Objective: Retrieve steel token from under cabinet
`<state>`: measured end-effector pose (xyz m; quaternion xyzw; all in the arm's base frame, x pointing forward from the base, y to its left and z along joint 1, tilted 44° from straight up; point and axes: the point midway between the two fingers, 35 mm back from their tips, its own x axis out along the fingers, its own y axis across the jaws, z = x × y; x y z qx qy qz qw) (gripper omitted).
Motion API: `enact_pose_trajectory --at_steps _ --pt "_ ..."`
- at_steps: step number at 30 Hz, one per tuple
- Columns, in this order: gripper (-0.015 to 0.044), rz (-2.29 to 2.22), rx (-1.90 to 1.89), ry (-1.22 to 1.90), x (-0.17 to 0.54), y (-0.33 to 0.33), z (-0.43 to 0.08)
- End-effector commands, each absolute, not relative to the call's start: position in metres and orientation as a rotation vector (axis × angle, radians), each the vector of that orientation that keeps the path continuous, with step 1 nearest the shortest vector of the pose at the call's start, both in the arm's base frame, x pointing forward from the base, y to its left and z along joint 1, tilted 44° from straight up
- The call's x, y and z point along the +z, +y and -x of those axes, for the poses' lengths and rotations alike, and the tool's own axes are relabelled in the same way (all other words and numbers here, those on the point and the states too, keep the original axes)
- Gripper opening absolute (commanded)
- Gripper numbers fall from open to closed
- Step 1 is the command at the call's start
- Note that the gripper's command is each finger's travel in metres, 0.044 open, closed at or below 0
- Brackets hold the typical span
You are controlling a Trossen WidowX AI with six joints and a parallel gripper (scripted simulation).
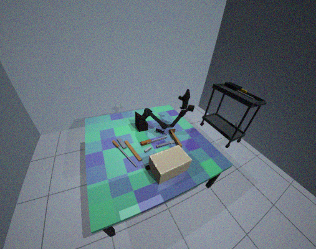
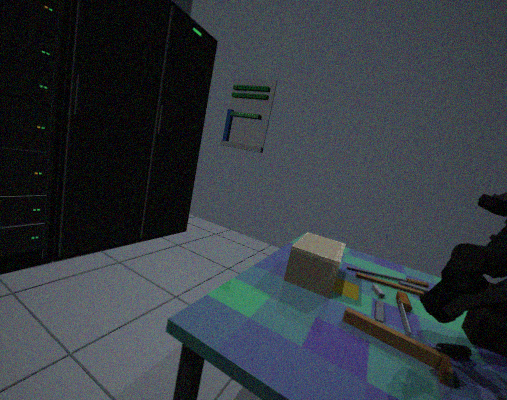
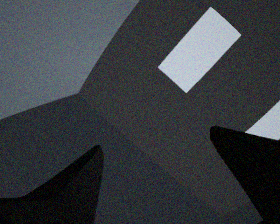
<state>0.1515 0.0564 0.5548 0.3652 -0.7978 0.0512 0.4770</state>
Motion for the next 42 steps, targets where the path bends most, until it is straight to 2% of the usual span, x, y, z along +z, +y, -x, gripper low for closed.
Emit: enact_pose_trajectory --at_steps 1,11,27,42 --pt "0.0374 -0.892 0.125 -1.949 0.555 0.056 -0.152" --pt "0.0121 -0.910 0.095 -1.958 0.557 0.052 -0.141" --pt "0.0120 -1.131 -0.256 -1.931 0.559 -0.014 -0.053" --pt "0.0120 -1.357 -0.577 -1.703 0.533 -0.099 -0.015"
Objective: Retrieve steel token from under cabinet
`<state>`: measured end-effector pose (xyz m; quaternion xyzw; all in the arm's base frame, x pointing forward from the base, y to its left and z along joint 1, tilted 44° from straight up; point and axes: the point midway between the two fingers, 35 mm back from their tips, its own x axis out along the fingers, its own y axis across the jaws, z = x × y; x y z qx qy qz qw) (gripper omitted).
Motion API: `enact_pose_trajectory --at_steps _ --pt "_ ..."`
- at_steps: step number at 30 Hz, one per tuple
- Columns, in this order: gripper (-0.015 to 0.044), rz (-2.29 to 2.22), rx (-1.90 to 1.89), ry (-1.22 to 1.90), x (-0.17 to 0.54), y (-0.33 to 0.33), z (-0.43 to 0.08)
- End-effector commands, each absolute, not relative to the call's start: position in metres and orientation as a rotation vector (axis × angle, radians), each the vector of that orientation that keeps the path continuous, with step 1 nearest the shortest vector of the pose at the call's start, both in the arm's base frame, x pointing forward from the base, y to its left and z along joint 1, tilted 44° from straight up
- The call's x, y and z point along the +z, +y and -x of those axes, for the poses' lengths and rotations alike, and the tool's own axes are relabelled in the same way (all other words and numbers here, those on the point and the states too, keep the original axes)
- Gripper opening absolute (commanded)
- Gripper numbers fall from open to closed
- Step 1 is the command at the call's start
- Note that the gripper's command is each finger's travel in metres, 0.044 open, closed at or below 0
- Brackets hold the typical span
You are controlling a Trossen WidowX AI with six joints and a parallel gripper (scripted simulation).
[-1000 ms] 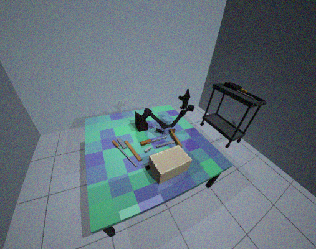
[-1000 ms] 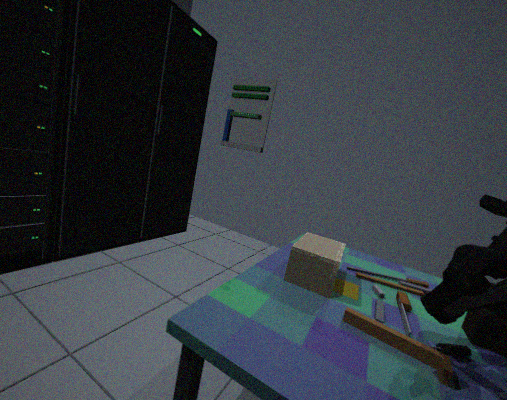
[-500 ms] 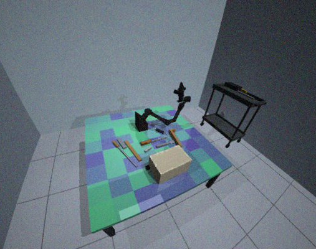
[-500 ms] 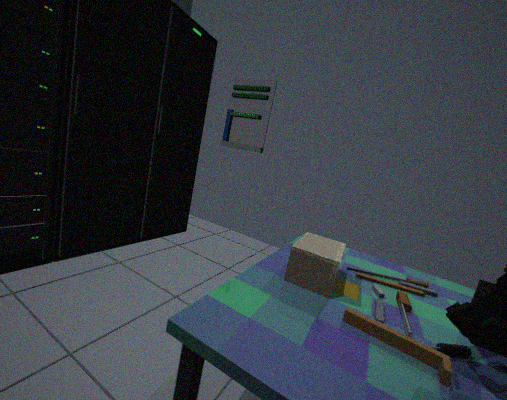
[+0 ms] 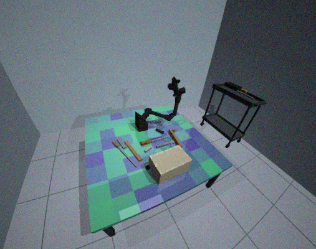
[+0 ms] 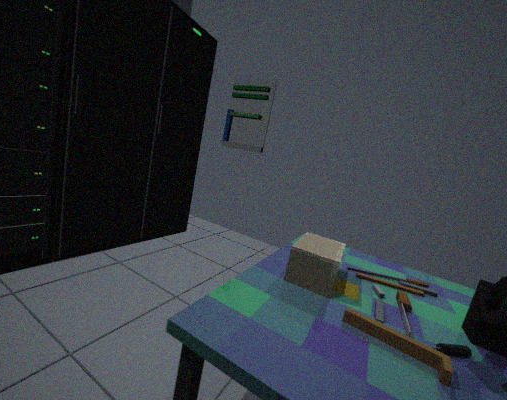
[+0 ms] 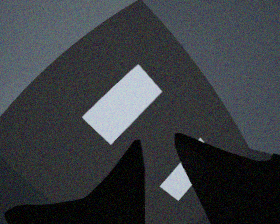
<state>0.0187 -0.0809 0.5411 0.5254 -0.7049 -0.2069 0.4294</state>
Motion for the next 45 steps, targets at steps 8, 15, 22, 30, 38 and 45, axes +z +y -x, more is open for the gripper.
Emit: enact_pose_trajectory --at_steps 8,15,22,30,38,45 --pt "0.0120 -1.455 -0.719 -1.512 0.510 -0.144 -0.014" --pt "0.0120 -1.524 -0.812 -1.323 0.486 -0.180 -0.023" --pt "0.0120 -1.586 -0.847 -1.146 0.462 -0.206 -0.040" --pt "0.0120 -1.624 -0.879 -0.934 0.434 -0.229 -0.064" --pt "0.0120 -1.597 -0.905 -0.687 0.405 -0.243 -0.093" --pt "0.0120 -1.561 -0.897 -0.443 0.372 -0.252 -0.125"
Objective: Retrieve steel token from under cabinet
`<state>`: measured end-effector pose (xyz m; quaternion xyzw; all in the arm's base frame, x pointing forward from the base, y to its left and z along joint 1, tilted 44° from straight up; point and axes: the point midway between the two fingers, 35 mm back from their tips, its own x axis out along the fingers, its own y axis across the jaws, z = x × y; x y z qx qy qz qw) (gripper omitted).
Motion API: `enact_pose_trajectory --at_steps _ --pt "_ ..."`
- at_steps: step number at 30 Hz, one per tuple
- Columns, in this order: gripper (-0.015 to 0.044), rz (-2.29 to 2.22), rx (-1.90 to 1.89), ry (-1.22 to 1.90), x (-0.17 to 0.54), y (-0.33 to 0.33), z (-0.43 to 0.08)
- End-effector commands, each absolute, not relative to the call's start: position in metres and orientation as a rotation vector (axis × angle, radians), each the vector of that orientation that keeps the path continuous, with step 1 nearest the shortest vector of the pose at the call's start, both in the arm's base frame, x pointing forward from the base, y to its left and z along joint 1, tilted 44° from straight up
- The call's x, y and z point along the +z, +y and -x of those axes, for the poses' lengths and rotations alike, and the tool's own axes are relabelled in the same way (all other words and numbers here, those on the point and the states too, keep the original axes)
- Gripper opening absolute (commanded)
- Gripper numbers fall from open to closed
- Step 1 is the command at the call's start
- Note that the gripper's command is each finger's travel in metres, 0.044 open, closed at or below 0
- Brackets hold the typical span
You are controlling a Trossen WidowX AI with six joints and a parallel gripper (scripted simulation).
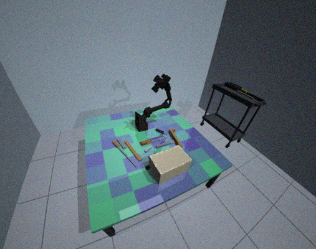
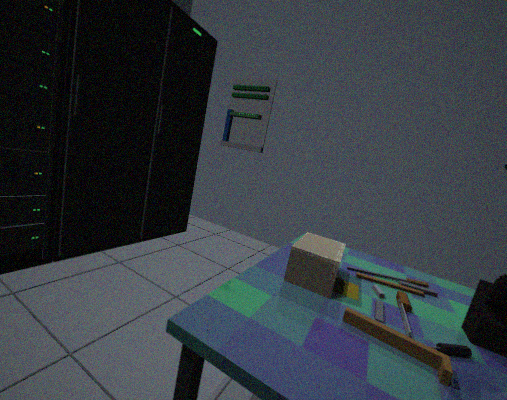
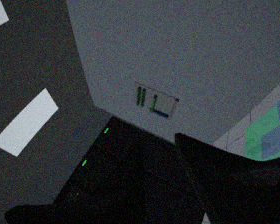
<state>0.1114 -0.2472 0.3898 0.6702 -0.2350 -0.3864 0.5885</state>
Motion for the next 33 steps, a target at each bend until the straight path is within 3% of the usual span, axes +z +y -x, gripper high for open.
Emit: enact_pose_trajectory --at_steps 1,33 --pt "0.0120 -1.557 -0.893 -0.407 0.367 -0.253 -0.130" --pt "0.0120 -1.294 -0.549 0.574 0.206 -0.197 -0.266"
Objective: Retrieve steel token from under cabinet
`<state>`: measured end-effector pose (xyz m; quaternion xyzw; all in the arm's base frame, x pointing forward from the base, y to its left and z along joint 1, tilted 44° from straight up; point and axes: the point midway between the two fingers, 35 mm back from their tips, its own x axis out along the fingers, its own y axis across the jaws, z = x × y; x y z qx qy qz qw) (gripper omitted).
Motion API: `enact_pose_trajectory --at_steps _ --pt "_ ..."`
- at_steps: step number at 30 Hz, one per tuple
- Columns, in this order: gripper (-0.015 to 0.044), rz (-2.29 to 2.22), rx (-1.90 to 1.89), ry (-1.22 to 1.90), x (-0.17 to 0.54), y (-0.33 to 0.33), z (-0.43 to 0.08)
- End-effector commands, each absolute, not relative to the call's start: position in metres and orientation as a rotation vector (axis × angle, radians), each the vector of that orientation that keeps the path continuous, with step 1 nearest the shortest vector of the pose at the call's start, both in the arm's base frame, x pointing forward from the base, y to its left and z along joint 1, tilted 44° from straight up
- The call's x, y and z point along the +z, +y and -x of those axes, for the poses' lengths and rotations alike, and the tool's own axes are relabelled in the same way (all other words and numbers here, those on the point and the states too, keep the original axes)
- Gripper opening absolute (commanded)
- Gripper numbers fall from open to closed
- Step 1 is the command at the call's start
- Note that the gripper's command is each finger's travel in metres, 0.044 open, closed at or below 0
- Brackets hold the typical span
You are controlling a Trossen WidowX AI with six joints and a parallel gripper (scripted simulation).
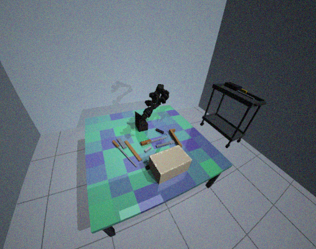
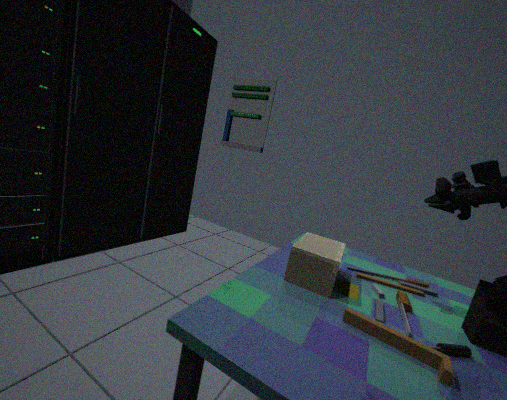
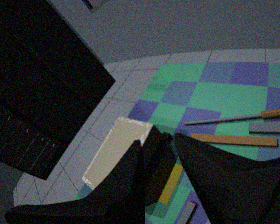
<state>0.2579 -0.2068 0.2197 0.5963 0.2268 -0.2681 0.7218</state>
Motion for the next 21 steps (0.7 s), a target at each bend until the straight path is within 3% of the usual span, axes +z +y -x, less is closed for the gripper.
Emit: enact_pose_trajectory --at_steps 1,21 --pt "0.0120 -1.279 -0.530 0.602 0.200 -0.193 -0.269" --pt "0.0120 -0.955 -0.063 1.082 0.103 -0.093 -0.303"
